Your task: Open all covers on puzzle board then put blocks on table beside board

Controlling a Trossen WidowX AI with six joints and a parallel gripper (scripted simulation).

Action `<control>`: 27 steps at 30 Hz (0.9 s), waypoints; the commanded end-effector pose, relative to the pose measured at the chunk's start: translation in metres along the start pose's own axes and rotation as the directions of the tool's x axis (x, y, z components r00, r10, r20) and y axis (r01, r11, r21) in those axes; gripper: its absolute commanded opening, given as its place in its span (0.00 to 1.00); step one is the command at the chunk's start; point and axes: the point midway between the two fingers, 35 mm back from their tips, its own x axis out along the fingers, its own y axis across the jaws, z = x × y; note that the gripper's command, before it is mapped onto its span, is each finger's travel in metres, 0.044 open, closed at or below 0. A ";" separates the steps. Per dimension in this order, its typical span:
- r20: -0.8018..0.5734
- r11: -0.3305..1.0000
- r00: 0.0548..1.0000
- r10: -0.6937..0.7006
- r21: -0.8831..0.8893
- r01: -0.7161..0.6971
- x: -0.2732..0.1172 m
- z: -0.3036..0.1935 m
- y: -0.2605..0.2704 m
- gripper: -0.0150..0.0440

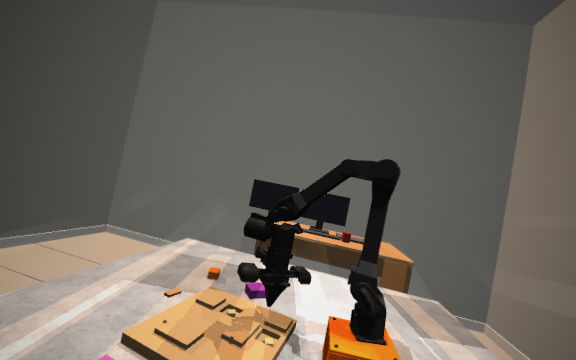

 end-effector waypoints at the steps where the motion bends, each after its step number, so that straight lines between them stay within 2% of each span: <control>1: -0.004 0.813 1.000 -0.008 -0.583 0.004 -0.002 0.007 0.018 0.25; 6: -0.003 0.426 1.000 -0.006 -0.905 0.000 -0.005 0.013 0.034 0.25; 8: -0.003 0.235 1.000 -0.005 -0.972 -0.002 -0.005 0.016 0.040 0.25; 11: -0.002 0.043 1.000 -0.005 -0.999 -0.002 -0.006 0.018 0.047 0.25; 17: -0.002 -0.337 1.000 -0.004 -0.941 -0.003 -0.007 0.022 0.059 0.25; 23: -0.001 -0.665 1.000 -0.003 -0.747 -0.003 -0.008 0.025 0.070 0.25; 25: -0.001 -0.731 1.000 -0.003 -0.682 -0.003 -0.008 0.025 0.072 0.25; 27: -0.001 -0.736 1.000 -0.003 -0.677 -0.003 -0.008 0.025 0.072 0.25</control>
